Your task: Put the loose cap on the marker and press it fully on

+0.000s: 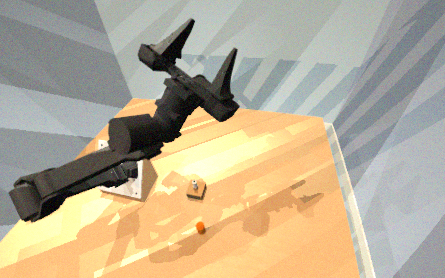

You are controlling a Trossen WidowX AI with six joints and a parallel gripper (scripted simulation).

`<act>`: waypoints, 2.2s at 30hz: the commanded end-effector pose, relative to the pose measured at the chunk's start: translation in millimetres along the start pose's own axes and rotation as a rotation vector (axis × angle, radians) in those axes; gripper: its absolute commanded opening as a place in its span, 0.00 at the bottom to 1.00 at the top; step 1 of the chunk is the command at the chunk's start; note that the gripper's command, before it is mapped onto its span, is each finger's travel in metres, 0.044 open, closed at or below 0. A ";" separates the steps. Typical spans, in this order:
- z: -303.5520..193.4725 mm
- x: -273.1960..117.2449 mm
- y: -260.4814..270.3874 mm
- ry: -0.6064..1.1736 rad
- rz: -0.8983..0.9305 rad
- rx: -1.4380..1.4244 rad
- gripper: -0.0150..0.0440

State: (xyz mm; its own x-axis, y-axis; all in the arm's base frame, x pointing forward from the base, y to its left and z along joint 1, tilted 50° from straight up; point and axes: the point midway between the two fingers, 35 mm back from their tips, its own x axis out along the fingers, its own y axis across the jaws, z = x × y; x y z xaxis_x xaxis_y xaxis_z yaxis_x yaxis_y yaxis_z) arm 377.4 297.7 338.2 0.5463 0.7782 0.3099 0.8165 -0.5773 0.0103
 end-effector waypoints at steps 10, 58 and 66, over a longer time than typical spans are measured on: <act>88.7 -42.4 102.1 -0.276 0.559 0.694 0.67; 118.2 -433.7 179.6 0.951 2.612 0.819 0.67; 126.7 -448.0 186.0 0.951 2.611 0.819 0.67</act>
State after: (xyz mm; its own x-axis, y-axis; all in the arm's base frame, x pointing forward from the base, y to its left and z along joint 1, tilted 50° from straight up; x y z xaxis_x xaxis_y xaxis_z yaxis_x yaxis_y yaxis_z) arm 307.9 -124.2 83.3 -0.0406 -0.7561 -0.6532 -0.5122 0.5771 -0.6361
